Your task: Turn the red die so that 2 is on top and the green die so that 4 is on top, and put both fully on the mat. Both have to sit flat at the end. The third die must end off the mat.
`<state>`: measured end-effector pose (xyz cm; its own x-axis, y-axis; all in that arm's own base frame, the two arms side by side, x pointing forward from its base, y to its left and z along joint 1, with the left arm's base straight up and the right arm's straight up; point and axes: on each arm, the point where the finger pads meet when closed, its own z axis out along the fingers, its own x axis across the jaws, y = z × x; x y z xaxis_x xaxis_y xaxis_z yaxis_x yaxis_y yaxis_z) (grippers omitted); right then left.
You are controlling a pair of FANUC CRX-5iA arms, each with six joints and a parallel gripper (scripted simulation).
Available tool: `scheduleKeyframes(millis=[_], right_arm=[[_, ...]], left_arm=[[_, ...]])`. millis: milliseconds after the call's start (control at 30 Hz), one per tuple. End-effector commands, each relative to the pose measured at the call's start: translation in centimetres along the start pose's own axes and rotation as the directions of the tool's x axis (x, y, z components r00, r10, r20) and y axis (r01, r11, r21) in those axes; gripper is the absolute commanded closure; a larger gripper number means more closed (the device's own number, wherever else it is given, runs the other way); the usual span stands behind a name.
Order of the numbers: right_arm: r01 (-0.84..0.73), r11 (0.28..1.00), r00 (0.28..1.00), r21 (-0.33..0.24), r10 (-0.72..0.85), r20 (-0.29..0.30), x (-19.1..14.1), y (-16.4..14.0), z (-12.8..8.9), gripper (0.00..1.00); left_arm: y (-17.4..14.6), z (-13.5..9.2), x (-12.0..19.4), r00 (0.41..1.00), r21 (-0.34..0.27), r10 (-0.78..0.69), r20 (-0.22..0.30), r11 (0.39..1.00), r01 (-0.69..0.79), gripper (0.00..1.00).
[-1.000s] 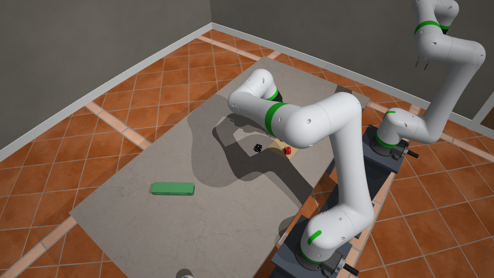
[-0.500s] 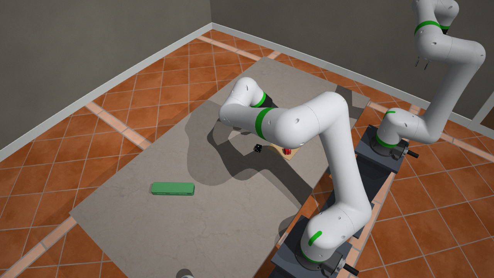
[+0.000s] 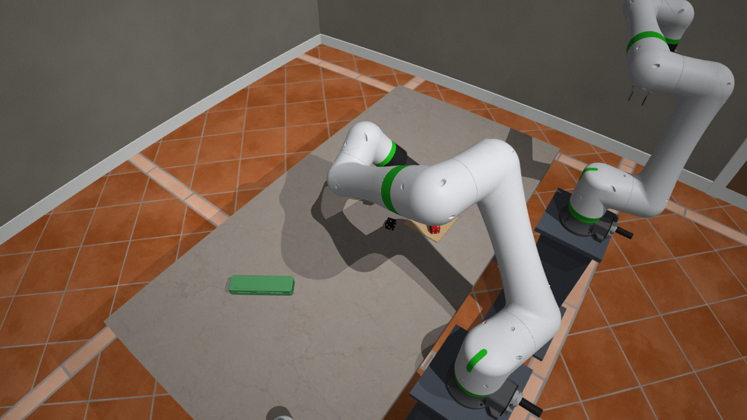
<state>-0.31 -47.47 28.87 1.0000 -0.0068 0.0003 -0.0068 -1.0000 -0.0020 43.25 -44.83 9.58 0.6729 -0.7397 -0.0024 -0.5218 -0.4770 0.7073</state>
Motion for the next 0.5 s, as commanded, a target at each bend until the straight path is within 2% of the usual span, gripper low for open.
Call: scheduleKeyframes(millis=[0, 467], right_arm=[[0.0, 1.0, 1.0, -0.002, 0.0, 0.0, -0.02, 0.03, -0.09, 0.0], [0.0, 1.0, 1.0, -0.002, 0.0, 0.0, -0.02, 0.03, -0.09, 0.0]], left_arm=[[0.08, -0.1, 0.06, 1.0, 0.0, 0.002, -0.002, 1.0, -0.002, 0.13], [-0.35, 0.33, 0.06, 1.0, 0.0, 0.002, -0.002, 1.0, -0.002, 0.13]])
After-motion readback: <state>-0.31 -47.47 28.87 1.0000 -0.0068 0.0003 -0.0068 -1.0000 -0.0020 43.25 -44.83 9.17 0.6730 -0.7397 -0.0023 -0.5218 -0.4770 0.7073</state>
